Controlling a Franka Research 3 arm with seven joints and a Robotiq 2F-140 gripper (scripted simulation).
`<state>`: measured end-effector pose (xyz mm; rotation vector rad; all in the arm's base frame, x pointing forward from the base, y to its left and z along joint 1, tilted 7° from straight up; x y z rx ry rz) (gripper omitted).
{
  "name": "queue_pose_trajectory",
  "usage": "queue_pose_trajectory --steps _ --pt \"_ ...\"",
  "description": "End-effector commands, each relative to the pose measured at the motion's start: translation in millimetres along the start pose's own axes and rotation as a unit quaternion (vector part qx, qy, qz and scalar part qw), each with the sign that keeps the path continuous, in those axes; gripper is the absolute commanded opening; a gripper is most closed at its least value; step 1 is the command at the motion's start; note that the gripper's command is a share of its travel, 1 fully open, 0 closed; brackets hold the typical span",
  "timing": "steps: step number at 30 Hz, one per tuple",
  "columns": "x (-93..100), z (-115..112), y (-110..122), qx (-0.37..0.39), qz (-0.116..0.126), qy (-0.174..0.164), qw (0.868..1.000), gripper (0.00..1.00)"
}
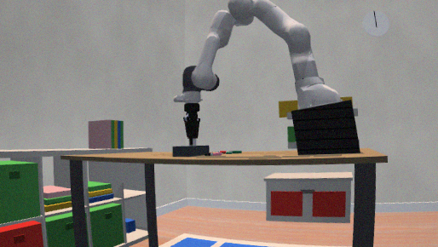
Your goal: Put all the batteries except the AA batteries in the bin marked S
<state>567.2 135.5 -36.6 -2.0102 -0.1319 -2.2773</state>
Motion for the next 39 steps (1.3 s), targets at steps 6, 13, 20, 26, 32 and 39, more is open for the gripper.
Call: queue_pose_trajectory --steps 6,13,20,26,32,39 --pt "0.2 2 1 -0.003 0.000 0.002 1.000 0.05" --pt "0.2 2 1 -0.003 0.000 0.002 1.000 0.05" --pt "0.2 2 1 -0.003 0.000 0.002 1.000 0.05" --pt "0.2 2 1 -0.003 0.000 0.002 1.000 0.05" --pt "5.5 2 1 -0.003 0.000 0.002 1.000 0.05" --pt "12.2 2 1 -0.003 0.000 0.002 1.000 0.05"
Point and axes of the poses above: the point where the finger pads meet when closed, its own x axis back along the fingers, its own y axis across the jaws, z = x × y, the point moved 3 cm from there along x, back along the fingers, and after that the axes turned 2 degrees about x, right-handed, at the moved point
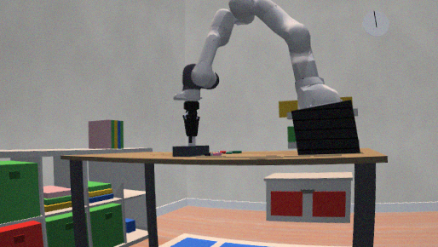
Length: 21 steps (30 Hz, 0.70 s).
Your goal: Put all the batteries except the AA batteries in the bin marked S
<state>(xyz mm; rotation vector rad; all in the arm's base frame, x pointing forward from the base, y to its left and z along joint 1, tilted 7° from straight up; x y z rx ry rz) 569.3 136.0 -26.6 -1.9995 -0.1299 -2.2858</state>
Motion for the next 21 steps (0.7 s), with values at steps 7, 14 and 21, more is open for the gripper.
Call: queue_pose_trajectory --steps 7,14,21 --pt "11.9 -2 1 -0.003 -0.001 -0.003 1.000 0.05" --pt "21.2 -2 1 -0.003 -0.001 -0.003 1.000 0.05" --pt "49.2 -2 1 -0.003 -0.001 -0.003 1.000 0.05"
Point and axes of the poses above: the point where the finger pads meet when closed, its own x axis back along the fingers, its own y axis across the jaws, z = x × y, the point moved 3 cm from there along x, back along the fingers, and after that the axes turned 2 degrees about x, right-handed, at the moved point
